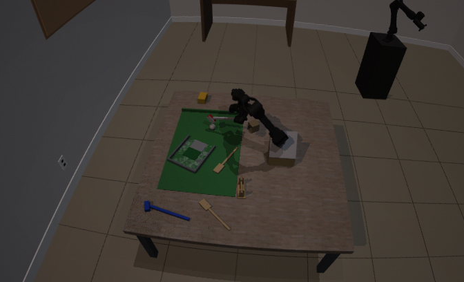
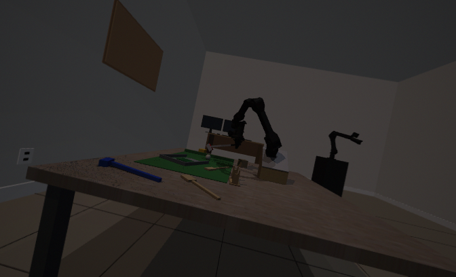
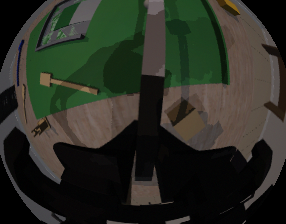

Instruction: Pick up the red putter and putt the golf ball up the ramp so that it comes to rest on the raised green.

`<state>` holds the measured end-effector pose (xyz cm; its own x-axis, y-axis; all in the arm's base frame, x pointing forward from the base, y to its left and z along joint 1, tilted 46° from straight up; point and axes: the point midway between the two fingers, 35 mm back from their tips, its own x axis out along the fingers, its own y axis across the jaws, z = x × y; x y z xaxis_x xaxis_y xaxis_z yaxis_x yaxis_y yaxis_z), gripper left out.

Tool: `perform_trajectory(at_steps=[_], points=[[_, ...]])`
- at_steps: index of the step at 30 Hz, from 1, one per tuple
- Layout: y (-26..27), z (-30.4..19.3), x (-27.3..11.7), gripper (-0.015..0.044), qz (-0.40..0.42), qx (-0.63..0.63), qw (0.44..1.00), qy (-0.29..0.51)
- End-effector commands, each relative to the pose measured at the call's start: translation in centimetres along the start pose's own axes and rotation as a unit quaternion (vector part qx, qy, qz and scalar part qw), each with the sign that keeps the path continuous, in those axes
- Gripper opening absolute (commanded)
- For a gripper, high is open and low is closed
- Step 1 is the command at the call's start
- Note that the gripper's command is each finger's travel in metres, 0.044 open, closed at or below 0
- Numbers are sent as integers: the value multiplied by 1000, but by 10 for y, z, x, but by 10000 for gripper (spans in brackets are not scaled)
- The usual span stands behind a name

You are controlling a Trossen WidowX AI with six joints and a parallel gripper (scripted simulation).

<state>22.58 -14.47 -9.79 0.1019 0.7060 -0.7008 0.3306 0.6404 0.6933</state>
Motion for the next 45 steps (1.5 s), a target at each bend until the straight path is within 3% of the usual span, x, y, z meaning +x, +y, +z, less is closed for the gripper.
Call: perform_trajectory(at_steps=[1,9,17,45], points=[[-24,-2,-1,0,-5,65,998,-4],[-24,-2,2,0,-5,67,998,-4],[-24,-2,38,0,-4,67,998,-4],[-24,-2,66,0,-6,63,998,0]])
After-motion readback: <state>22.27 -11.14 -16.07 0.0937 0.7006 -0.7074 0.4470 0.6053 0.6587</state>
